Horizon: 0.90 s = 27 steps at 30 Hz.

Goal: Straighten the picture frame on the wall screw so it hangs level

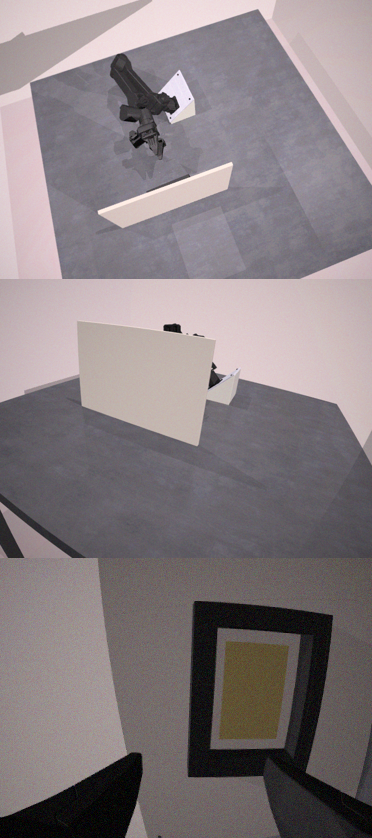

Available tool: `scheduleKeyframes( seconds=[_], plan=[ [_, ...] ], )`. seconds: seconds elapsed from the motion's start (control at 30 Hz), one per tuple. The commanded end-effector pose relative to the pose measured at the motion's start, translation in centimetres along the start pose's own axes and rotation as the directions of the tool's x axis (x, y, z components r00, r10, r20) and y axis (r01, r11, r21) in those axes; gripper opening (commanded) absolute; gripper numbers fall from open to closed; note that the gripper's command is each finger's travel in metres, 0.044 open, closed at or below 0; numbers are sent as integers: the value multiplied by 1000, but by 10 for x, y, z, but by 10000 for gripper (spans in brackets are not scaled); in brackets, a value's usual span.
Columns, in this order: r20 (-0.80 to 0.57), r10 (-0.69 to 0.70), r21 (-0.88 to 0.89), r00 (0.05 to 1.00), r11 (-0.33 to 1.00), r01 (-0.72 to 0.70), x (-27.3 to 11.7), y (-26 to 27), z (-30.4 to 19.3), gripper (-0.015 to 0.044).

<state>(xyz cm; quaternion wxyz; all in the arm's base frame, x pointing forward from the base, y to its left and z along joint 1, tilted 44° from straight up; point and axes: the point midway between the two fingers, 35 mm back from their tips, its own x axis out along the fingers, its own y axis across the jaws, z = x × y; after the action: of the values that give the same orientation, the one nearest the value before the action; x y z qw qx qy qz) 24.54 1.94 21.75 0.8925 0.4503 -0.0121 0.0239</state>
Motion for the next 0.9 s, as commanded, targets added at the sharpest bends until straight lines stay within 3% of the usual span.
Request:
scheduleKeyframes(
  seconds=[0.0, 0.23, 0.67, 0.87],
  plan=[
    [-7, -7, -8, 1000, 1000, 7, -2, -3, -3, 260],
    [-7, -6, -8, 1000, 1000, 6, 3, -2, -2, 260],
    [-4, -2, -8, 1000, 1000, 2, 75, -2, -2, 260],
    [-3, -2, -8, 1000, 1000, 2, 79, -3, -3, 260]
  ],
)
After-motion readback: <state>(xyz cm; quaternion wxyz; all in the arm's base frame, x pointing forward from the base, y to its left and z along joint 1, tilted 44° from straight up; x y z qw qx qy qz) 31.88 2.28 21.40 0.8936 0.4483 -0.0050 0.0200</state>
